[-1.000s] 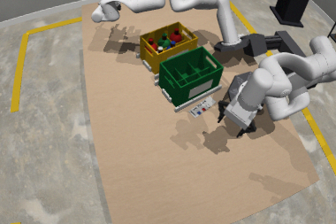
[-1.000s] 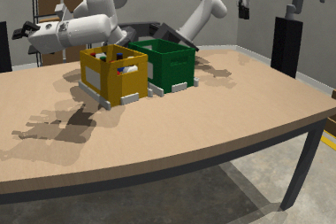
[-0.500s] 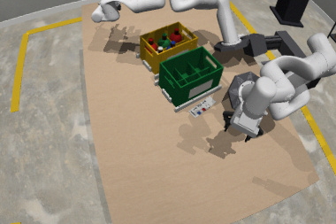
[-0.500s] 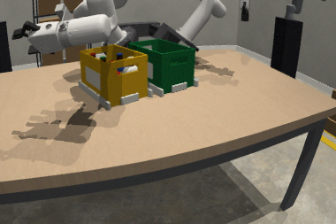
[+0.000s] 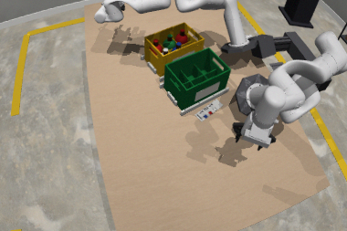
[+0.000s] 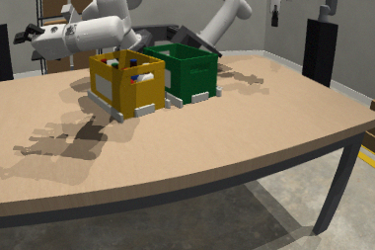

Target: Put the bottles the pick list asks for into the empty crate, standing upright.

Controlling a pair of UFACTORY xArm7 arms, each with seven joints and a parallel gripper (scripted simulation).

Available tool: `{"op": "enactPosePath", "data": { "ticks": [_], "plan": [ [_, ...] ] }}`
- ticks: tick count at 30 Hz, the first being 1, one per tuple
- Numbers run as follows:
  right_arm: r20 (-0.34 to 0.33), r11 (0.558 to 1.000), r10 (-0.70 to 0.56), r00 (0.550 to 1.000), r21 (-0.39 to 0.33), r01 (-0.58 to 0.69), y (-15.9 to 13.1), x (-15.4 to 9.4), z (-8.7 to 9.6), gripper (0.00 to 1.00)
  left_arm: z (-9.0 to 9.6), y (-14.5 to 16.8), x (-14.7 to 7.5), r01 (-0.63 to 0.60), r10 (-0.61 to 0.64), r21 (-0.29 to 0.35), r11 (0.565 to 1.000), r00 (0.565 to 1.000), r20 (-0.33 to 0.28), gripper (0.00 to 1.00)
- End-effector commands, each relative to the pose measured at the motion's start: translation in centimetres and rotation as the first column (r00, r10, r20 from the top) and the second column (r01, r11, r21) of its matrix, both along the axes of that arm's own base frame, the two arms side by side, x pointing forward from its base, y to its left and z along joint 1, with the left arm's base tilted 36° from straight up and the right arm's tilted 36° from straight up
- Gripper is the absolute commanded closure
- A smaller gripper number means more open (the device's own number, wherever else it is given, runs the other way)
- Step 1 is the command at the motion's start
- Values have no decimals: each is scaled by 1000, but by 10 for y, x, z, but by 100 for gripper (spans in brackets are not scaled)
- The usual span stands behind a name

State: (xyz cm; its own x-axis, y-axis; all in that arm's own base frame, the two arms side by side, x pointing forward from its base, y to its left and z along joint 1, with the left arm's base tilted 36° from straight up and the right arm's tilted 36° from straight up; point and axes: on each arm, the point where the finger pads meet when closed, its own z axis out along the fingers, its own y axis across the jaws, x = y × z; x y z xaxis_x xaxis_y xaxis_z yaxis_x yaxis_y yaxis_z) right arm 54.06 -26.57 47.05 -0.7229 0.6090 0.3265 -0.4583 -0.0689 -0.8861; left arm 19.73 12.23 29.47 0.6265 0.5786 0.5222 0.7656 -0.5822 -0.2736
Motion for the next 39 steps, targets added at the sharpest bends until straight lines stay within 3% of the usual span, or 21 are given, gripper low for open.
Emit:
{"op": "enactPosePath", "data": {
  "ticks": [1, 2, 3, 14, 19, 20, 39],
  "plan": [
    [3, 1000, 2, 1000, -2, -2, 1, 0, 2, 0, 1, 0, 0, 0, 0, 1, 1000, 1000, 2, 0],
    [3, 1000, 2, 1000, -2, -2, 1, 0, 2, 0, 1, 0, 0, 0, 0, 1, 1000, 1000, 2, 0],
    [3, 1000, 2, 1000, -2, -2, 4, 0, 6, 35, 1, 0, 0, 0, 0, 1, 1000, 1000, 2, 0],
    [3, 1000, 2, 1000, -2, -2, 35, -9, 50, 35, 1, 0, 0, 0, 0, 1, 1000, 1000, 2, 0],
    [3, 1000, 2, 1000, -2, -2, 42, -10, 59, 35, 1, 0, 0, 0, 0, 1, 1000, 1000, 2, 0],
    [-2, 999, 20, 1000, 26, -20, 46, -11, 56, 35, 1, 0, 0, 0, 0, 1, 1000, 1000, 2, 0],
    [143, 991, 125, 982, 27, -130, 97, -36, 108, 35, 1, 0, 0, 0, 0, 1, 1000, 1000, 2, 0]
  ]
}}
